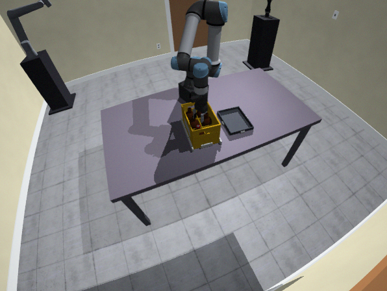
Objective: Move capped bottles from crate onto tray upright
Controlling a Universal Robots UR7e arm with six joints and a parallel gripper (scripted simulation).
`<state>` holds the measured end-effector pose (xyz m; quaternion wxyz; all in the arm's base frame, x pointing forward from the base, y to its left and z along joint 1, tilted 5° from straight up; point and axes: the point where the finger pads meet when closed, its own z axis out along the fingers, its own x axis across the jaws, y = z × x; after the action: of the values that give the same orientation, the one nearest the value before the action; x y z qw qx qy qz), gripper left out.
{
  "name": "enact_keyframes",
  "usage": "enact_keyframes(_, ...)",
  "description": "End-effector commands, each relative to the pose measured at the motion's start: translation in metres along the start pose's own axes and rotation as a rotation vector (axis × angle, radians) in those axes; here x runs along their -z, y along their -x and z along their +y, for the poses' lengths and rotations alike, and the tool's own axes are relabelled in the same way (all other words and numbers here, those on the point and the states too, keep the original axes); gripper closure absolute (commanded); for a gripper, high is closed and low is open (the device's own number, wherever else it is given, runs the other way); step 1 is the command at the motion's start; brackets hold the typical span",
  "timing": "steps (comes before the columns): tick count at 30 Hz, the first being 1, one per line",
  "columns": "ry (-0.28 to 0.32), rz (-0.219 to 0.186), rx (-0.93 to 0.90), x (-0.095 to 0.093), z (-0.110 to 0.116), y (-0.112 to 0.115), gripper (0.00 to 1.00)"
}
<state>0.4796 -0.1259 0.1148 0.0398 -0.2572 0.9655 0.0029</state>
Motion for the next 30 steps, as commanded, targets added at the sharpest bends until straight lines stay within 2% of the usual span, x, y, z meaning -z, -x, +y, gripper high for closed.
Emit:
enact_keyframes(1,-0.001,-0.001,0.052,0.0005,-0.0039,0.0003,0.0)
enact_keyframes(9,0.0,-0.002,0.154,0.0002,-0.0118,0.0005,0.0)
enact_keyframes(30,0.001,-0.002,0.232,-0.0023,-0.0123,0.0005,0.0)
